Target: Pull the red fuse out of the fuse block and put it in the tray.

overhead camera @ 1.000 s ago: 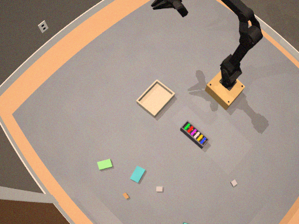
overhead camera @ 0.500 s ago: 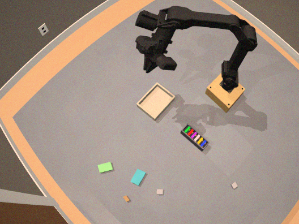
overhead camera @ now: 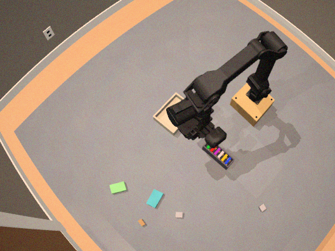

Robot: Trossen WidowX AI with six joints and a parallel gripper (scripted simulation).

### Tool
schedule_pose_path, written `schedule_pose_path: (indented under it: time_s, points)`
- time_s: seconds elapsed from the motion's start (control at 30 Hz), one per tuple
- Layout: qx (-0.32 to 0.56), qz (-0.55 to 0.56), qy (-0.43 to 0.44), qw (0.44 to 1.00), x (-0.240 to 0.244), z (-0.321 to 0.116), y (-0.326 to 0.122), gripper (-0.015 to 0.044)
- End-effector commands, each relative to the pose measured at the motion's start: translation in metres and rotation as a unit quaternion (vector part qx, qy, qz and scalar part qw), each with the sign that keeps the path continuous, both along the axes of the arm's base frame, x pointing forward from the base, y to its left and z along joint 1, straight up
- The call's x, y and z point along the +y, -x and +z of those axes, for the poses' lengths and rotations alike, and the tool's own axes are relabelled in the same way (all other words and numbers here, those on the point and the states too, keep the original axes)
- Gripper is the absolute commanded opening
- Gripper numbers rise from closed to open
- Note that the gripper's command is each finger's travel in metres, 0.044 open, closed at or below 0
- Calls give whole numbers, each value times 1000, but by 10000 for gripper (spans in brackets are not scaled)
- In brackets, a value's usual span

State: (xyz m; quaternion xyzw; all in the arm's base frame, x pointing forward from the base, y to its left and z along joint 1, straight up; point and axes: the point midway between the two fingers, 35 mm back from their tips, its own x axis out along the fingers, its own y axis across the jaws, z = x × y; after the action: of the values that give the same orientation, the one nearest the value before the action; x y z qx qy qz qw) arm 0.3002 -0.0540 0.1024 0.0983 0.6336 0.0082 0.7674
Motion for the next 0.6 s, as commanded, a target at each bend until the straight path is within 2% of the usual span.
schedule_pose_path:
  time_s: [0.0, 0.57]
  points:
    - [68, 49, 54, 995, 48, -37, 16, 64]
    - [83, 66, 74, 992, 62, -51, 20, 64]
